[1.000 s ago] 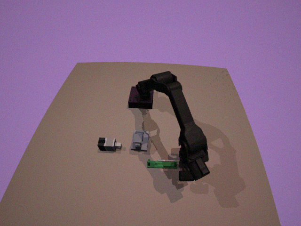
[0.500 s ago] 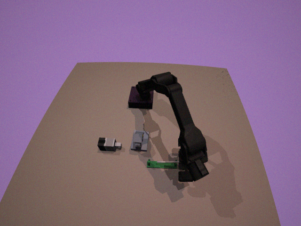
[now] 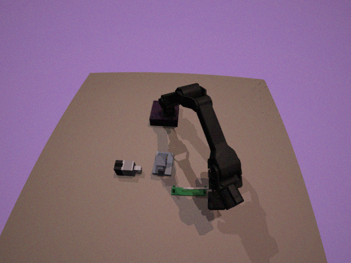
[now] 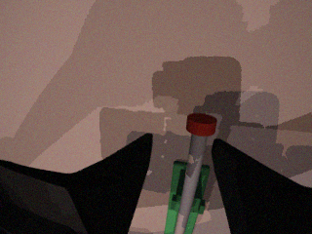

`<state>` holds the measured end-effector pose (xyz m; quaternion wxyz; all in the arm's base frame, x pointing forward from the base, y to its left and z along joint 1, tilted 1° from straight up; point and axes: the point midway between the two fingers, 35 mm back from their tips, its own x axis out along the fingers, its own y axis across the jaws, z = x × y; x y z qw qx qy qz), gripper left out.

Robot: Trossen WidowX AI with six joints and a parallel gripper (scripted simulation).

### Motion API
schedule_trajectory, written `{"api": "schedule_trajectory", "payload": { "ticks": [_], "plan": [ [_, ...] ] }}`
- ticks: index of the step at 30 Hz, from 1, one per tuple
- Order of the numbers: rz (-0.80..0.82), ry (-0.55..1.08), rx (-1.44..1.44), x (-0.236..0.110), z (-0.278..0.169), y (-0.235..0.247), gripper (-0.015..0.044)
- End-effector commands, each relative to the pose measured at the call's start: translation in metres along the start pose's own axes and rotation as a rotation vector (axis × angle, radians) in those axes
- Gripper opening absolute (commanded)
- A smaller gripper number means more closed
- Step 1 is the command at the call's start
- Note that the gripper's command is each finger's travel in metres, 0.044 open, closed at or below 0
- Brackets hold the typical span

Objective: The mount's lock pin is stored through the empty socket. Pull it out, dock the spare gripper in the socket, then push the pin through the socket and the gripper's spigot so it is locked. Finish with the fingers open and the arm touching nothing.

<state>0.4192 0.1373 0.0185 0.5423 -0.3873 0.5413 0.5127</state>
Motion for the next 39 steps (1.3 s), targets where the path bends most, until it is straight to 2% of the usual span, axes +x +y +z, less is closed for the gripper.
{"api": "schedule_trajectory", "payload": {
  "ticks": [1,24,29,31,35,39],
  "plan": [
    [-0.002,-0.001,0.000,-0.010,0.001,0.001,0.0200],
    [0.053,0.025,0.010,-0.063,0.002,0.021,0.0200],
    [0.056,0.026,0.010,-0.056,0.001,0.020,0.0331],
    [0.033,0.024,0.006,-0.063,-0.004,0.019,0.0279],
    [-0.109,0.023,-0.018,-0.110,-0.038,0.016,0.0180],
    [-0.160,0.027,-0.024,-0.126,-0.050,0.016,0.0180]
  ]
}}
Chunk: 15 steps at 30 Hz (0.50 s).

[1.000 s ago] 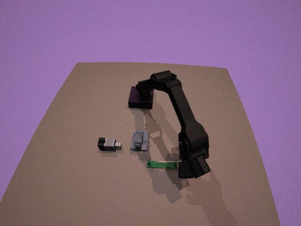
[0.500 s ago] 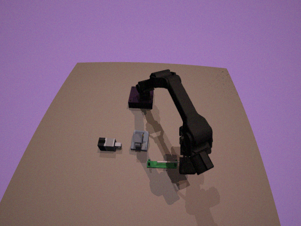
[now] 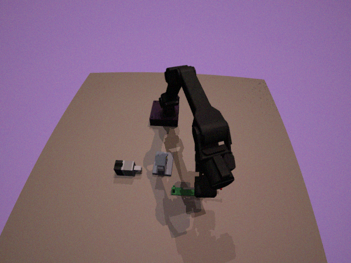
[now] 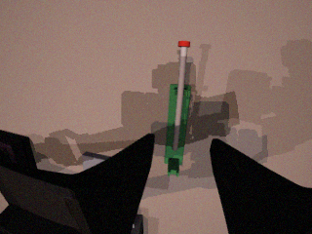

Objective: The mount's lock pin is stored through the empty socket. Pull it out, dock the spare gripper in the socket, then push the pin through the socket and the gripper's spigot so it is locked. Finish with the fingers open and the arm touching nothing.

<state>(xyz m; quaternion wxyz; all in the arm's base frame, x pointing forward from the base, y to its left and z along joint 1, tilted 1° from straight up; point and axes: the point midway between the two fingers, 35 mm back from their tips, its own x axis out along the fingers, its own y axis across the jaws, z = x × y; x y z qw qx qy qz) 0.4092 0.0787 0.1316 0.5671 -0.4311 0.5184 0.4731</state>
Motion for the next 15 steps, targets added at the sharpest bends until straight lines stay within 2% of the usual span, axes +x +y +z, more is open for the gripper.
{"api": "schedule_trajectory", "payload": {
  "ticks": [1,9,15],
  "plan": [
    [-0.027,0.003,-0.015,-0.007,-0.004,0.001,0.0180],
    [-0.027,0.002,-0.015,-0.001,-0.005,0.000,0.0180],
    [-0.027,0.000,-0.016,0.053,-0.009,-0.002,0.0180]
  ]
}}
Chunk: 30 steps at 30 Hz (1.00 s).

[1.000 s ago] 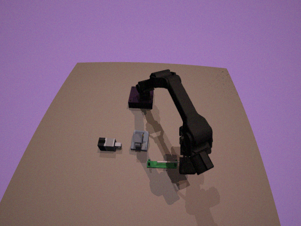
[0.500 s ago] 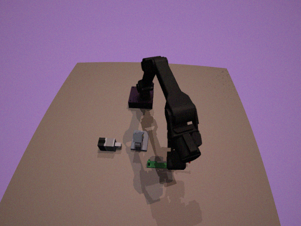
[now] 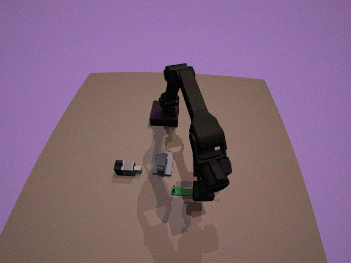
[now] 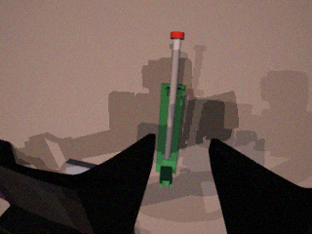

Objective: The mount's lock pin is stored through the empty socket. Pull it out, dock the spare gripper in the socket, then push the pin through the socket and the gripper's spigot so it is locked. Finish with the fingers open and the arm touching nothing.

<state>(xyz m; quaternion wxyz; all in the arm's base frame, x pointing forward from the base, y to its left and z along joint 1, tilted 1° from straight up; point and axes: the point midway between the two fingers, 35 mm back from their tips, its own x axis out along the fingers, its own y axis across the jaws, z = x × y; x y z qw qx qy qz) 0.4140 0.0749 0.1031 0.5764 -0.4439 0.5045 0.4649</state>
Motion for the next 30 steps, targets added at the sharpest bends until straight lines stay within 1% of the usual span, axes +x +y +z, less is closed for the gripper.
{"api": "schedule_trajectory", "payload": {
  "ticks": [1,30],
  "plan": [
    [0.017,0.006,-0.005,0.032,-0.005,0.005,0.0180],
    [0.017,0.006,-0.005,0.076,-0.009,0.005,0.0180]
  ]
}}
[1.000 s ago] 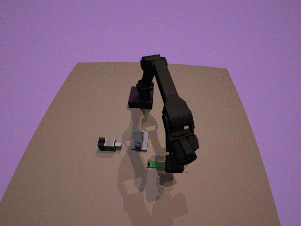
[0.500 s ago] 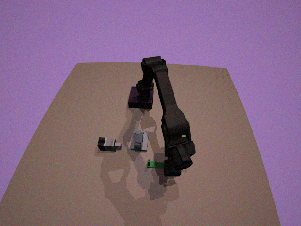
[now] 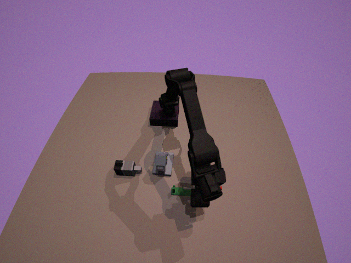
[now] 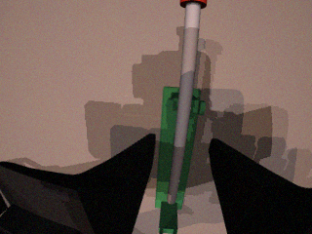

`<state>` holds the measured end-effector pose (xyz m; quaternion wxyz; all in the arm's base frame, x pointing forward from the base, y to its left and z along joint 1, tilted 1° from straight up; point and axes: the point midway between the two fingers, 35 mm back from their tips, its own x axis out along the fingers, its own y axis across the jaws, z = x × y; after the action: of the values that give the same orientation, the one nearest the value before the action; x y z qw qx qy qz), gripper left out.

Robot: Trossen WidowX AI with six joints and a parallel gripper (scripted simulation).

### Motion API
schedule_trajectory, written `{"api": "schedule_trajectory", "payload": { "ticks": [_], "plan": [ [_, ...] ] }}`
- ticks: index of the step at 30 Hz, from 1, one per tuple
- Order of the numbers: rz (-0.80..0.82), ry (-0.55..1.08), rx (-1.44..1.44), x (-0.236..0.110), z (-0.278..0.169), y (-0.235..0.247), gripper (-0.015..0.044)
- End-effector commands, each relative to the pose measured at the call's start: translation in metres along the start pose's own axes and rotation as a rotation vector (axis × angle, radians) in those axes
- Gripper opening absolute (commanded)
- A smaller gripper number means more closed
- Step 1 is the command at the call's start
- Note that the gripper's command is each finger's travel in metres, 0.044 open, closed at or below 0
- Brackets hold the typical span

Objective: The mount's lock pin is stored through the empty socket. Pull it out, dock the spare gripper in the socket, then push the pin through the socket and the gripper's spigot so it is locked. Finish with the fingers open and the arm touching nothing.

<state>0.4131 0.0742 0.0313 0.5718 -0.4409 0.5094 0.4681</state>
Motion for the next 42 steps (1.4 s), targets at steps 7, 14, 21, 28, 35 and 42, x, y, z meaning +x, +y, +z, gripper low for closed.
{"api": "schedule_trajectory", "payload": {
  "ticks": [7,14,21,28,35,42],
  "plan": [
    [0.002,0.001,-0.006,0.016,-0.002,0.001,0.0180],
    [0.002,0.001,-0.006,0.023,-0.003,0.002,0.0180],
    [0.002,0.001,-0.006,0.023,-0.003,0.002,0.0016],
    [0.002,0.001,-0.006,0.023,-0.003,0.002,0.0000],
    [0.005,0.002,-0.001,0.013,-0.002,0.003,0.0000],
    [0.025,0.009,0.002,0.003,-0.003,0.007,0.0000]
  ]
}}
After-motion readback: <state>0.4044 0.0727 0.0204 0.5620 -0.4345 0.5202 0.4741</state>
